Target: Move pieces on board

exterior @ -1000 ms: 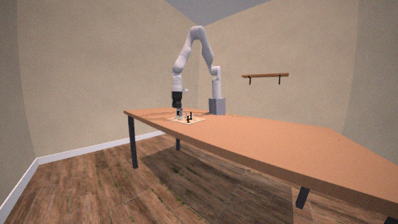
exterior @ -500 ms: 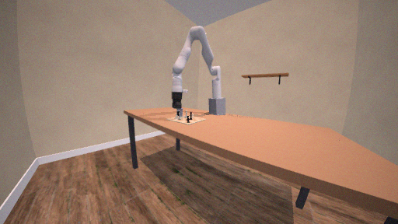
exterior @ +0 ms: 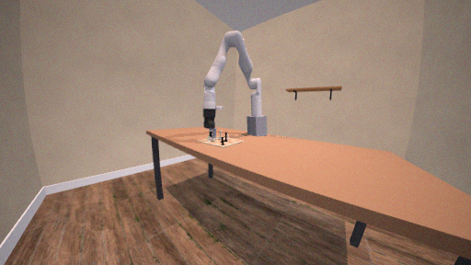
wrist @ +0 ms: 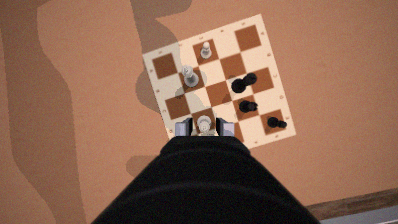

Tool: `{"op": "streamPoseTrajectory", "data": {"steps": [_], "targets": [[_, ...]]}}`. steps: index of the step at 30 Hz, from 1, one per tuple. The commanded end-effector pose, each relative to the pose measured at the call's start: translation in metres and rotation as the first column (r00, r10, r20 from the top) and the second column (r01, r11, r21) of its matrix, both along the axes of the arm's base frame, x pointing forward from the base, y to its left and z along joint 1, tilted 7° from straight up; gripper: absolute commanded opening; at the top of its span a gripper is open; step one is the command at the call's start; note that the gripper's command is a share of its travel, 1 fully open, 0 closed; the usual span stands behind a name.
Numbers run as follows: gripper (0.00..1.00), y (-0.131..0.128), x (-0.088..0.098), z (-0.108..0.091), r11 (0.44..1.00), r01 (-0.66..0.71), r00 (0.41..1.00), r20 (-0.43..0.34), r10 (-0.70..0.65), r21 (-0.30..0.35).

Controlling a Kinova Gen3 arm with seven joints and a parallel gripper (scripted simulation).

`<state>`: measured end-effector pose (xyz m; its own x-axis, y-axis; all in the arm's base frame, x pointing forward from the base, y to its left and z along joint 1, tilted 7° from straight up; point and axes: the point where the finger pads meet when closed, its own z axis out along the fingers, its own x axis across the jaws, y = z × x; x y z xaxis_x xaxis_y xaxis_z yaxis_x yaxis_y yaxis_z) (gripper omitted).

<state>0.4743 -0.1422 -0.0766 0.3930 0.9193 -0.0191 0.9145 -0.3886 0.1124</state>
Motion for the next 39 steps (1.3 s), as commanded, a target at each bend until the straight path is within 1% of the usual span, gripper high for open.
{"op": "streamPoseTrajectory", "data": {"steps": [1, 9, 10, 39], "targets": [[0.79, -0.0001, 0.0007, 0.0009, 1.000, 0.000, 1.000, 0.002, 0.000, 0.000], [0.79, -0.0001, 0.0007, 0.0009, 1.000, 0.000, 1.000, 0.002, 0.000, 0.000], [0.00, -0.0001, 0.0007, 0.0009, 1.000, 0.000, 1.000, 0.002, 0.000, 0.000], [0.00, -0.0001, 0.0007, 0.0009, 1.000, 0.000, 1.000, 0.002, 0.000, 0.000]]}}
